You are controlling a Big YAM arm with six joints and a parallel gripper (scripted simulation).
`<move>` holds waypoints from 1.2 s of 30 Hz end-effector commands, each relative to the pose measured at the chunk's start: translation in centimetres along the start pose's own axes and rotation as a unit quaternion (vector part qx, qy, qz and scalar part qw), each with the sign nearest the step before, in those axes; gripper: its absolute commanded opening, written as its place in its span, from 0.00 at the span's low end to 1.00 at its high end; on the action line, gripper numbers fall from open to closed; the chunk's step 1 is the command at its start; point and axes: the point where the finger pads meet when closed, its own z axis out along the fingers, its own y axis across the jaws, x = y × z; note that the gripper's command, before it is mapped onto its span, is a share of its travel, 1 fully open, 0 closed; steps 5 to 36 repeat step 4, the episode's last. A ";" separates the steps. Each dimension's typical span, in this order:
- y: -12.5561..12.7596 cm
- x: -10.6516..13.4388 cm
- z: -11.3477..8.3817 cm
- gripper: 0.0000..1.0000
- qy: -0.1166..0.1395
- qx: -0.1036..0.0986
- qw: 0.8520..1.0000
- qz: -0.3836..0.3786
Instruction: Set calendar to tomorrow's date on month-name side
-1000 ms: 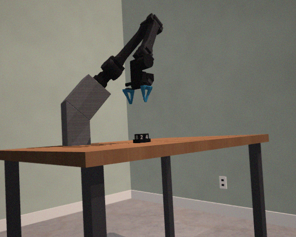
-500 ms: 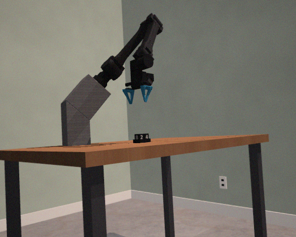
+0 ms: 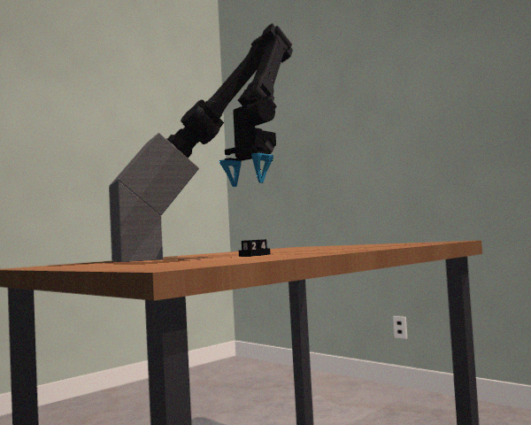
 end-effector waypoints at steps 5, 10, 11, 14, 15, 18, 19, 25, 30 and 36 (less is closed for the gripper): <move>-1.0 0.4 -1.1 1.00 0.002 0.013 1.000 0.001; -1.0 0.4 -1.1 1.00 0.002 0.013 1.000 0.001; -1.0 0.4 -1.1 1.00 0.002 0.013 1.000 0.001; -1.0 0.4 -1.1 1.00 0.002 0.013 1.000 0.001; -1.0 0.4 -1.1 1.00 0.002 0.013 1.000 0.001; -1.0 0.4 -1.1 1.00 0.002 0.013 1.000 0.001; -1.0 0.4 -1.1 1.00 0.002 0.013 1.000 0.001; -1.0 0.4 -1.1 1.00 0.002 0.013 1.000 0.001; -1.0 0.4 -1.1 1.00 0.002 0.013 1.000 0.001; -1.0 0.4 -1.1 1.00 0.002 0.013 1.000 0.001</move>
